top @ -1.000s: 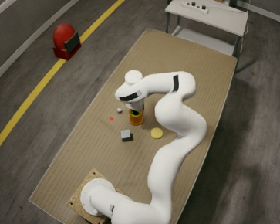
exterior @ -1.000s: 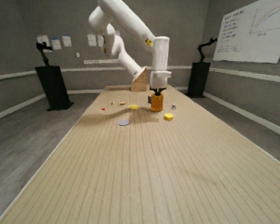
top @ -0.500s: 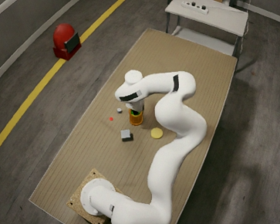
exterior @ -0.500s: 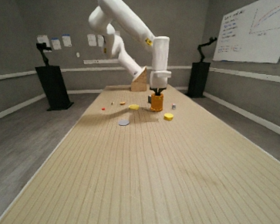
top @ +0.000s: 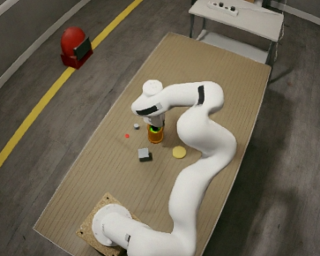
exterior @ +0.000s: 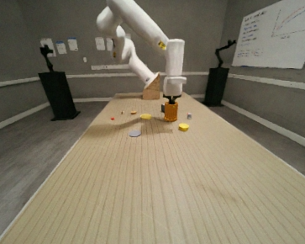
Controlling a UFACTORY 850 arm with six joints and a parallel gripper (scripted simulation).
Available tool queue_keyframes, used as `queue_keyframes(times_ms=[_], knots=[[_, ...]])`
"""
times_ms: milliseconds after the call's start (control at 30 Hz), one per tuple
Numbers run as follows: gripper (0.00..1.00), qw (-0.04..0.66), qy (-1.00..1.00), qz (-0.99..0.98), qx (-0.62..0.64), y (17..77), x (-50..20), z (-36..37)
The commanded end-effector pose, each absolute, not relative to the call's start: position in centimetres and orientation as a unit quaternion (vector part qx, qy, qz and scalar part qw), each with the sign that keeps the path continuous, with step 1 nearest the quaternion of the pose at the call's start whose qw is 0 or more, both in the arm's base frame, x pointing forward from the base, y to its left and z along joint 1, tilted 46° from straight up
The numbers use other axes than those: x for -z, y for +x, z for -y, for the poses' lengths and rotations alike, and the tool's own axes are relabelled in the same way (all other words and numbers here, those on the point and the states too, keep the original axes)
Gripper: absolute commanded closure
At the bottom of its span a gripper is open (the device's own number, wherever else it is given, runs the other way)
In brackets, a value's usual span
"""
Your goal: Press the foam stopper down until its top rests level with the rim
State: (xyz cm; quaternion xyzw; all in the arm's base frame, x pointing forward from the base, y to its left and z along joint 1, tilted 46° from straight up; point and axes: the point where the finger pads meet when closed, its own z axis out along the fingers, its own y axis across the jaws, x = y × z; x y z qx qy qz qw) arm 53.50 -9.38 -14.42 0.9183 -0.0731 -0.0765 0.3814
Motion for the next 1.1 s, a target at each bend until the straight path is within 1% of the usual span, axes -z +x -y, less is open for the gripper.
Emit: queue_keyframes(times_ms=[0, 1067], knots=[[1.00, 0.381, 0.919, 0.073, 0.076, 53.6, 14.2, 9.2], [1.00, 0.381, 0.919, 0.073, 0.076, 53.9, 13.2, 8.2]])
